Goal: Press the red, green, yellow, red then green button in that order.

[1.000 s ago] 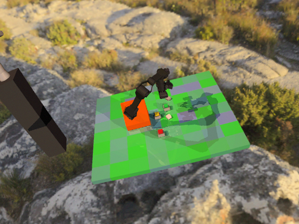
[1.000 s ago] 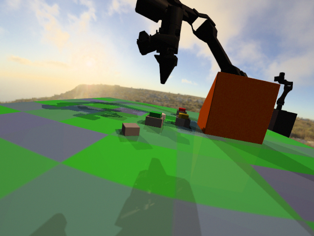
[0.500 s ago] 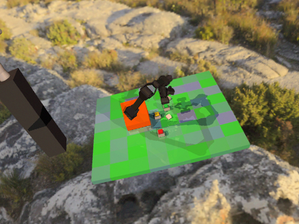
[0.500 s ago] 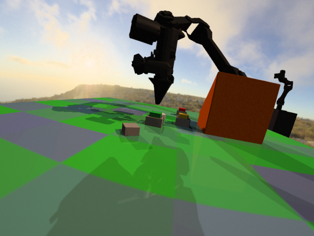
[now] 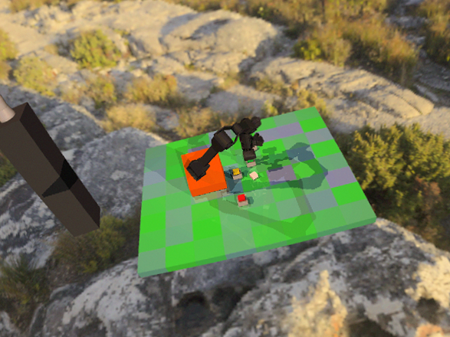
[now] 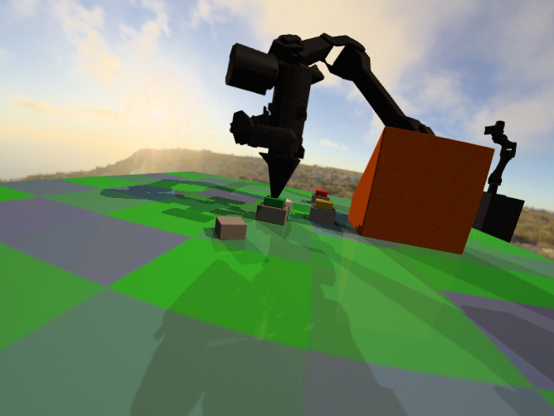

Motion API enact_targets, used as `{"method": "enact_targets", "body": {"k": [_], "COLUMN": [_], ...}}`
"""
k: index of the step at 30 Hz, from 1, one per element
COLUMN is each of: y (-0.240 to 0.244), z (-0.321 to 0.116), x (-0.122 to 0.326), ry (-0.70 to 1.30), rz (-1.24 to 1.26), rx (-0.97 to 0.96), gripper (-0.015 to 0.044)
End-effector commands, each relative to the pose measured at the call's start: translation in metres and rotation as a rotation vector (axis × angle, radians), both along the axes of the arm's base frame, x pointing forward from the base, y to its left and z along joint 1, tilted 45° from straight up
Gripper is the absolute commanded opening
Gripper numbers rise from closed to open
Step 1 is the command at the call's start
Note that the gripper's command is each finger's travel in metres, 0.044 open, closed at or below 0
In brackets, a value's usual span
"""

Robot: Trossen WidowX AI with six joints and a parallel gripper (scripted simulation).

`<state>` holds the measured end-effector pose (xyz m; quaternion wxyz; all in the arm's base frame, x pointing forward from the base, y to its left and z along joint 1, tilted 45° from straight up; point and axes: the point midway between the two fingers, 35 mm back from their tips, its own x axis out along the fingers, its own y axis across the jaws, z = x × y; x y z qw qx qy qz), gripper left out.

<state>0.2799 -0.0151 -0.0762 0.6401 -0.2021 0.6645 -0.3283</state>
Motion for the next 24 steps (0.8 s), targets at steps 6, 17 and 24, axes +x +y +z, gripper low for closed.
{"method": "enact_targets", "body": {"k": [6,17,24], "y": [-0.005,-0.005,0.011], "z": [-0.006,-0.006,0.010], "x": [-0.002,-0.002,0.001], "ry": [0.007,0.007,0.006], "rz": [0.005,0.005,0.005], "rx": [-0.005,-0.005,-0.003], "gripper": [0.0020,0.0020,0.0020]}}
